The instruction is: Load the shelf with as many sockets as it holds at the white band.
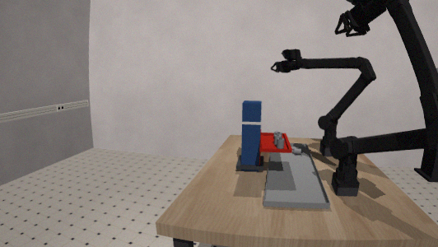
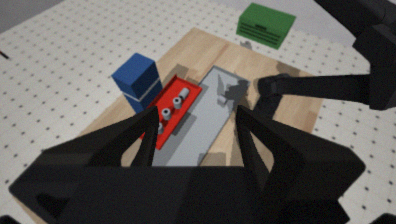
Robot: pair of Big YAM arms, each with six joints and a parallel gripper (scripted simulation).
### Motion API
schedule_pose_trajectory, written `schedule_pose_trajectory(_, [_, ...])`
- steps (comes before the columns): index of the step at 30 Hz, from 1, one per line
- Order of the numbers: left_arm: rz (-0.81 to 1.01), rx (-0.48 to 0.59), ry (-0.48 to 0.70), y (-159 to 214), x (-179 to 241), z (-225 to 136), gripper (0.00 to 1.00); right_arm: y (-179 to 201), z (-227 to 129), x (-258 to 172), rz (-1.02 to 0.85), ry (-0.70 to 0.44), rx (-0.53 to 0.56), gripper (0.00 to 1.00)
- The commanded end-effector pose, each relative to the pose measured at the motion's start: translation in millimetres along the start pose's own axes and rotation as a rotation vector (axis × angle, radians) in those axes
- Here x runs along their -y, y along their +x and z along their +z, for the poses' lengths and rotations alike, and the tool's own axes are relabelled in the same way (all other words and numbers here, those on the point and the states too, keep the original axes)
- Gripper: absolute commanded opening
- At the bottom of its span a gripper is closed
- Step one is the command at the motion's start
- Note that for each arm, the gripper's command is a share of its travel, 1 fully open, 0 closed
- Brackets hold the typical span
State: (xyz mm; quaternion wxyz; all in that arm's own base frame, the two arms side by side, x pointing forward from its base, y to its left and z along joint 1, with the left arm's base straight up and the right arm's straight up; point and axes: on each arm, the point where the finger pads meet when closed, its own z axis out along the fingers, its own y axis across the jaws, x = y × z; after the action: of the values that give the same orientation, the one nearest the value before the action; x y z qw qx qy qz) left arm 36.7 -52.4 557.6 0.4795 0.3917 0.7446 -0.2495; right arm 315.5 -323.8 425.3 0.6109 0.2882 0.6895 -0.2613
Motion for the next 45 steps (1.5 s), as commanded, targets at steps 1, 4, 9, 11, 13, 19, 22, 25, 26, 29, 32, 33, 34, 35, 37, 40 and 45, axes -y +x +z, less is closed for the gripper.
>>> schedule_pose_trajectory(1, [-0.012,0.005,0.001,-8,0,-6,0.65,-93,46,35,0.021,0.063,0.152,0.65])
schedule_pose_trajectory(4, [-0.012,0.005,0.001,-8,0,-6,0.65,-109,56,46,0.021,0.084,0.181,0.65])
schedule_pose_trajectory(9, [0.004,-0.005,0.001,-9,0,2,0.65,-109,53,34,0.021,0.061,0.168,0.65])
schedule_pose_trajectory(11, [0.059,-0.020,0.004,-10,1,19,0.65,-109,49,16,0.020,0.026,0.150,0.65])
schedule_pose_trajectory(13, [0.154,-0.038,0.004,-9,0,45,0.65,-109,43,-13,0.017,-0.029,0.126,0.65])
schedule_pose_trajectory(19, [0.378,-0.120,0.003,10,-2,134,0.65,-107,14,-84,-0.002,-0.176,0.063,0.65])
schedule_pose_trajectory(22, [0.476,-0.165,0.005,27,-3,176,0.65,-107,-2,-117,-0.011,-0.247,0.034,0.65])
schedule_pose_trajectory(25, [0.520,-0.183,0.012,36,-3,194,0.65,-116,-16,-137,-0.016,-0.295,0.030,0.65])
schedule_pose_trajectory(26, [0.562,-0.202,0.017,46,-3,211,0.65,-107,-26,-154,-0.026,-0.337,-0.002,0.65])
schedule_pose_trajectory(29, [0.652,-0.248,0.029,72,-4,248,0.65,-106,-46,-180,-0.039,-0.403,-0.028,0.65])
schedule_pose_trajectory(32, [0.716,-0.285,0.041,97,-4,275,0.65,-100,-71,-210,-0.058,-0.488,-0.062,0.65])
schedule_pose_trajectory(33, [0.731,-0.295,0.045,104,-4,282,0.65,-97,-80,-221,-0.066,-0.520,-0.074,0.65])
schedule_pose_trajectory(34, [0.744,-0.304,0.047,110,-4,287,0.65,-95,-92,-229,-0.076,-0.550,-0.091,0.65])
schedule_pose_trajectory(35, [0.754,-0.312,0.050,115,-4,292,0.65,-95,-103,-236,-0.083,-0.578,-0.101,0.65])
schedule_pose_trajectory(37, [0.766,-0.324,0.053,124,-4,299,0.65,-93,-124,-250,-0.100,-0.634,-0.124,0.65])
schedule_pose_trajectory(40, [0.769,-0.332,0.055,129,-5,303,0.65,-89,-145,-263,-0.118,-0.689,-0.148,0.65])
schedule_pose_trajectory(45, [0.722,-0.333,0.033,130,-10,302,0.56,-84,-203,-287,-0.169,-0.825,-0.198,0.65])
